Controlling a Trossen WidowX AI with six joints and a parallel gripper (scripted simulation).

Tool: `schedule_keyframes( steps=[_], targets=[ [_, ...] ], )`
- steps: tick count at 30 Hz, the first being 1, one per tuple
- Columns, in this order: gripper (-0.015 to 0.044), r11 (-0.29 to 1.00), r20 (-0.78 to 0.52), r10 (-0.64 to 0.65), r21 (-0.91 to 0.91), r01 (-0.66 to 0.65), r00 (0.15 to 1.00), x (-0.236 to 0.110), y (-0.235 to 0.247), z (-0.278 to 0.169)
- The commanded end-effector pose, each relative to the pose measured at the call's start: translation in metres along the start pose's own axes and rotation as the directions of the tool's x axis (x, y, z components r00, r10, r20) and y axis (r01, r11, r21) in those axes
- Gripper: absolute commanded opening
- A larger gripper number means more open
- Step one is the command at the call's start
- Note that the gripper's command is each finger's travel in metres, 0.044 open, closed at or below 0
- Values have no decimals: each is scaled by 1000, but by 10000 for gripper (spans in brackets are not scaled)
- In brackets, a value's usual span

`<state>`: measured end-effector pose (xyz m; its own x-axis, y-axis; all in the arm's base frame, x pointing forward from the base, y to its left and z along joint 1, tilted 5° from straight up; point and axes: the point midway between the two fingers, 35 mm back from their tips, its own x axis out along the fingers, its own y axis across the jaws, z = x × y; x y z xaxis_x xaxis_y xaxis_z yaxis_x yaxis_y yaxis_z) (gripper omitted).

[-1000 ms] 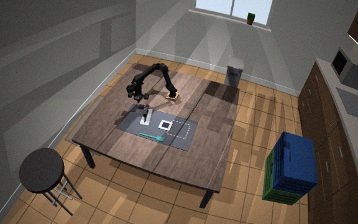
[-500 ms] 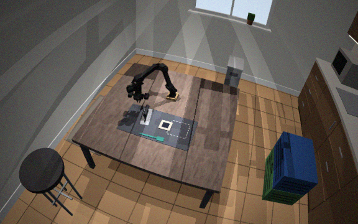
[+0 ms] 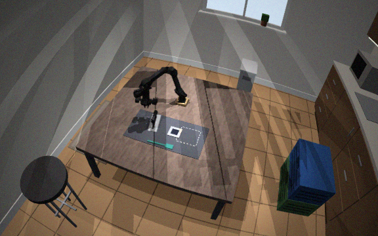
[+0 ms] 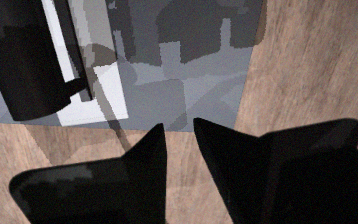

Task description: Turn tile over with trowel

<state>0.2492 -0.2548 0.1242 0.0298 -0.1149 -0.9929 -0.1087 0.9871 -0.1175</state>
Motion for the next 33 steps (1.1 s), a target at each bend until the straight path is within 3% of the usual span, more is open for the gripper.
schedule_keyframes(
  steps=[1,3,7,22,28,33],
  targets=[
    [100,1000,0,0,0,0,1000,0,0,0],
    [100,1000,0,0,0,0,1000,0,0,0],
    [0,1000,0,0,0,0,1000,0,0,0],
    [0,1000,0,0,0,0,1000,0,0,0],
    [153,1000,0,0,1,0,1000,-1,2,2],
    [270,1000,7,11,17,-11,1000,-18,51,57]
  ],
)
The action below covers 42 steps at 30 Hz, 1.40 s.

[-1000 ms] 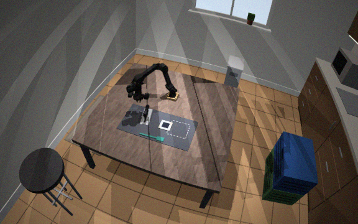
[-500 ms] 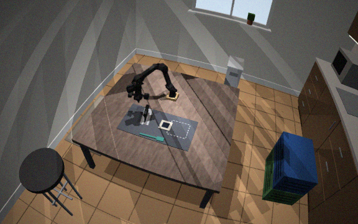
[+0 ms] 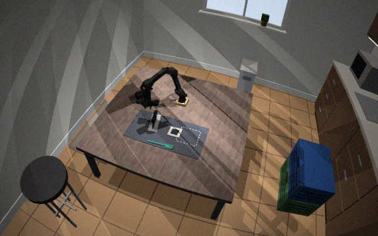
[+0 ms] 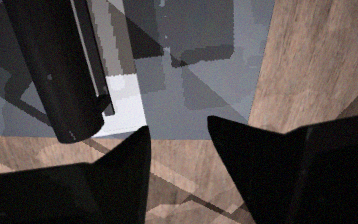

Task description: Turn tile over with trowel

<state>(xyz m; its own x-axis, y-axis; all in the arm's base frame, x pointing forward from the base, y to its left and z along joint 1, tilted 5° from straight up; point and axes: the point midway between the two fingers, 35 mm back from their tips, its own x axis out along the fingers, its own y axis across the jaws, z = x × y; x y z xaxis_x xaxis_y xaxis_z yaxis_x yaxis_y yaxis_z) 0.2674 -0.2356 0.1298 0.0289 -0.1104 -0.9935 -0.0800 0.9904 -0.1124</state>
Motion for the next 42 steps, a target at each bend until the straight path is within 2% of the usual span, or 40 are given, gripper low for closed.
schedule_keyframes(
  steps=[1,4,11,40,42],
  targets=[
    [270,1000,8,8,-8,-8,1000,-15,50,46],
    [270,1000,9,11,-3,-11,1000,-22,71,61],
    [270,1000,9,11,-3,-11,1000,-21,71,61],
    [270,1000,9,11,-3,-11,1000,23,71,61],
    [217,1000,9,11,-3,-11,1000,23,71,61]
  ],
)
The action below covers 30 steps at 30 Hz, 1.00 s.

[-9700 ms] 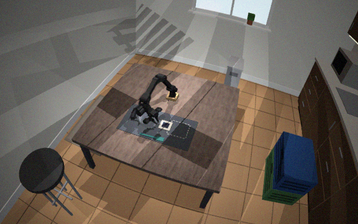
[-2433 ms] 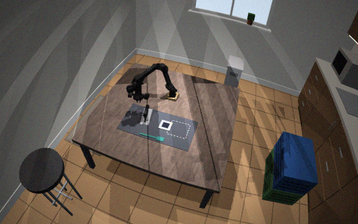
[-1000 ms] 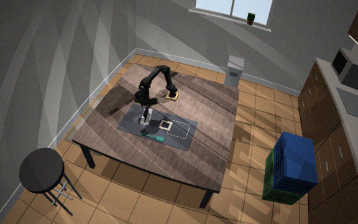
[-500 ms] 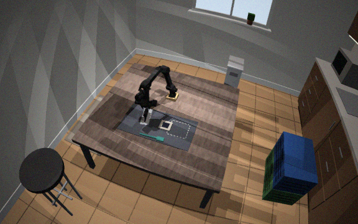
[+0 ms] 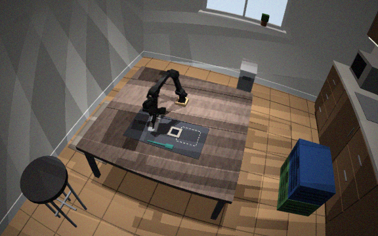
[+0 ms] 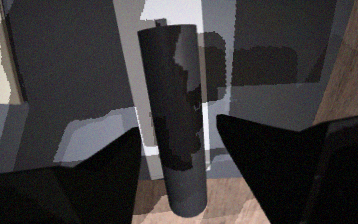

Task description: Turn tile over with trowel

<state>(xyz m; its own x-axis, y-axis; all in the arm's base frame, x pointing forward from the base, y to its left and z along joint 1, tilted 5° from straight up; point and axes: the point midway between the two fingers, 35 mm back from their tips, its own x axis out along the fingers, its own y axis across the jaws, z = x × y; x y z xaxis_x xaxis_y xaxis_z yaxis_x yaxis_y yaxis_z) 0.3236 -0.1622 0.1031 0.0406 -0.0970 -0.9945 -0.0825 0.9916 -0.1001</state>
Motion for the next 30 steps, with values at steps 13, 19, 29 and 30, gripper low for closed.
schedule_keyframes(
  steps=[13,19,29,30],
  targets=[
    [130,1000,-4,-2,-1,2,1000,3,0,-1],
    [130,1000,-4,-2,-1,2,1000,3,0,-1],
    [130,997,-4,-2,74,2,1000,3,0,-1],
    [130,995,-4,-2,104,2,1000,3,0,-1]
  ],
)
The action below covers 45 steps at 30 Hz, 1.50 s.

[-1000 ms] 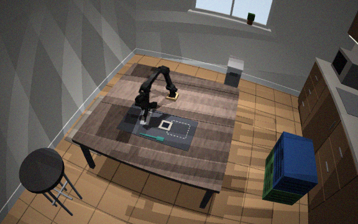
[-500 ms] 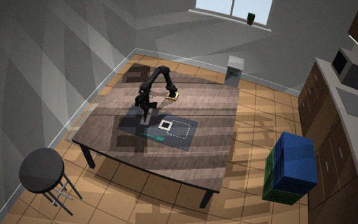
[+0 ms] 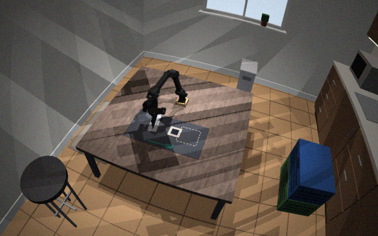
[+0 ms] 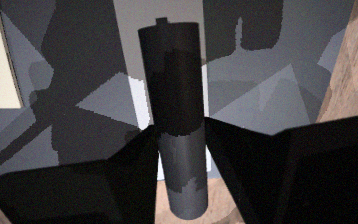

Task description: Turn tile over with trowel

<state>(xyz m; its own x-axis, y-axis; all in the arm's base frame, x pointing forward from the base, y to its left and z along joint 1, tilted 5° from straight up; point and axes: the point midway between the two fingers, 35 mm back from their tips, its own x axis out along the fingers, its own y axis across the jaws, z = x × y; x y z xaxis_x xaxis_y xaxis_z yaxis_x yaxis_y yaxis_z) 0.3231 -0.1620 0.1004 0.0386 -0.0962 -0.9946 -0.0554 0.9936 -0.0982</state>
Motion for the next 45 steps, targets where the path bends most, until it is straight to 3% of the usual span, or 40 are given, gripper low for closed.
schedule_keyframes(
  steps=[1,14,28,37,45],
  targets=[
    [130,994,-2,-3,107,3,1000,1,-1,0],
    [130,879,-2,-3,477,3,1000,1,-1,0],
    [130,608,-2,-3,794,3,1000,1,-1,0],
    [130,393,-2,-3,920,3,1000,1,-1,0],
    [130,388,-2,-3,922,3,1000,1,-1,0]
  ],
)
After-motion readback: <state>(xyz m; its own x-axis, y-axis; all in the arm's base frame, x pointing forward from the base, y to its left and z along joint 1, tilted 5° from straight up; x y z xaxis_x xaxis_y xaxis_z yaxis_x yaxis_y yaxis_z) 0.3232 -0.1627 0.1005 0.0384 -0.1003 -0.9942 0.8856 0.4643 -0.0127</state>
